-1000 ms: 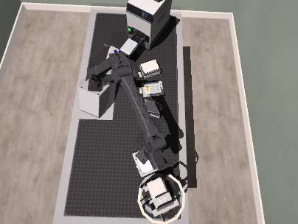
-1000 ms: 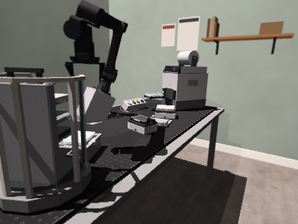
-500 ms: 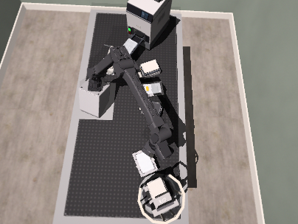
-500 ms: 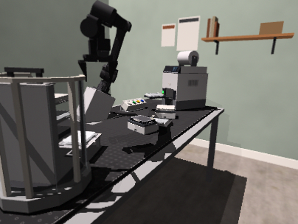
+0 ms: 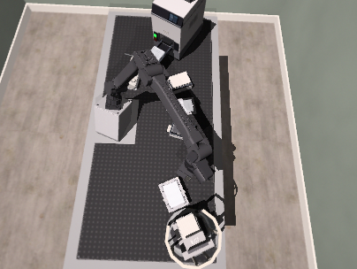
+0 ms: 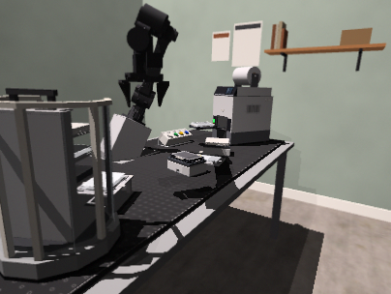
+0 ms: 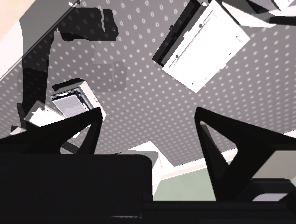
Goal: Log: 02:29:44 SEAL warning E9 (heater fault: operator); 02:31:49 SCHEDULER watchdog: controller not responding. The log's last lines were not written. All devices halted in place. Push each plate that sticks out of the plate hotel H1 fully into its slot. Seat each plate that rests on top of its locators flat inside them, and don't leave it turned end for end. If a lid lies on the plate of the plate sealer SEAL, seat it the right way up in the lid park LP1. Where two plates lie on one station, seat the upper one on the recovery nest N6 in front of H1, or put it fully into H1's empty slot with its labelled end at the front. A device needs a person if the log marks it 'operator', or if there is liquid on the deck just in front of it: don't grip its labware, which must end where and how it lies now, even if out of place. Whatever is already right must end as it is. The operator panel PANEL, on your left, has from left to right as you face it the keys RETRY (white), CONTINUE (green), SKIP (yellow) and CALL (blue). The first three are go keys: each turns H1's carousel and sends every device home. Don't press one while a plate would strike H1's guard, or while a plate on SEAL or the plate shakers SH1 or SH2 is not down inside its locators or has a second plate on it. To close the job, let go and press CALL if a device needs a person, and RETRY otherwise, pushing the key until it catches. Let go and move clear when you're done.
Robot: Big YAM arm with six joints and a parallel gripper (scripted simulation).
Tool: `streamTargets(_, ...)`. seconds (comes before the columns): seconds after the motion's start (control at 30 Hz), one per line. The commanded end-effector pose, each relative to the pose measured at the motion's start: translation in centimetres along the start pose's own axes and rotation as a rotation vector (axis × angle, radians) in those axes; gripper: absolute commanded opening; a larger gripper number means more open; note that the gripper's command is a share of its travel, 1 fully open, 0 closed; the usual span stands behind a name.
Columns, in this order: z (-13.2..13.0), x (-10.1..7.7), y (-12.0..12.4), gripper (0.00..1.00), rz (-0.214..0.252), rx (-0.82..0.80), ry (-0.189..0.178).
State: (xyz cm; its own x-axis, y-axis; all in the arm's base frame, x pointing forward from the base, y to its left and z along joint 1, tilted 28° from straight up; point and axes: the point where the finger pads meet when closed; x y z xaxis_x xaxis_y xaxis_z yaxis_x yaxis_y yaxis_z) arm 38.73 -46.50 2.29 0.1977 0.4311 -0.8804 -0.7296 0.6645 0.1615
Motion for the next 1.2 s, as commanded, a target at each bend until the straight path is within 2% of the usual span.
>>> streamTargets(0.0, 2.6, -2.2, -0.2, 1.00, -0.043, -0.010, 0.014)
streamTargets(0.33, 6.0, -2.4, 0.1, 1.00, -0.052, -0.014, 0.014)
streamTargets(0.4, 6.0, -2.4, 0.1, 1.00, -0.052, -0.014, 0.014)
streamTargets(0.43, 6.4, -2.8, -0.1, 1.00, -0.059, -0.017, 0.017)
streamTargets(0.47, 6.6, -2.1, 0.4, 1.00, -0.044, -0.010, 0.012)
streamTargets(0.6, 8.0, -2.5, 0.2, 1.00, -0.057, -0.017, 0.014)
streamTargets(0.7, 8.9, -2.1, 0.9, 1.00, -0.041, -0.009, 0.011)
streamTargets(0.77, 9.7, -2.6, 0.5, 1.00, -0.056, -0.016, 0.012)
streamTargets(0.83, 10.2, -2.0, 1.0, 1.00, -0.043, -0.010, 0.010)
streamTargets(0.9, 11.1, -2.6, 0.6, 1.00, -0.058, -0.018, 0.012)
streamTargets(1.03, 11.3, -2.2, 1.0, 1.00, -0.047, -0.013, 0.012)
streamTargets(1.17, 12.4, -2.0, 1.7, 1.00, -0.047, -0.168, 0.012)
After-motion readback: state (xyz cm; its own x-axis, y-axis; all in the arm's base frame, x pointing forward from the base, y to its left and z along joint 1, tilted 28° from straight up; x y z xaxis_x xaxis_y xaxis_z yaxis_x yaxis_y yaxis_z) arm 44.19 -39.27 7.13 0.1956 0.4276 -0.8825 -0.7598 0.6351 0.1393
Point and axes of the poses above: the point where the finger pads meet when closed, its own x axis out along the fingers, its own z axis across the jaws, y = z × x, and after that the axes turned 8 degrees about x, right-handed
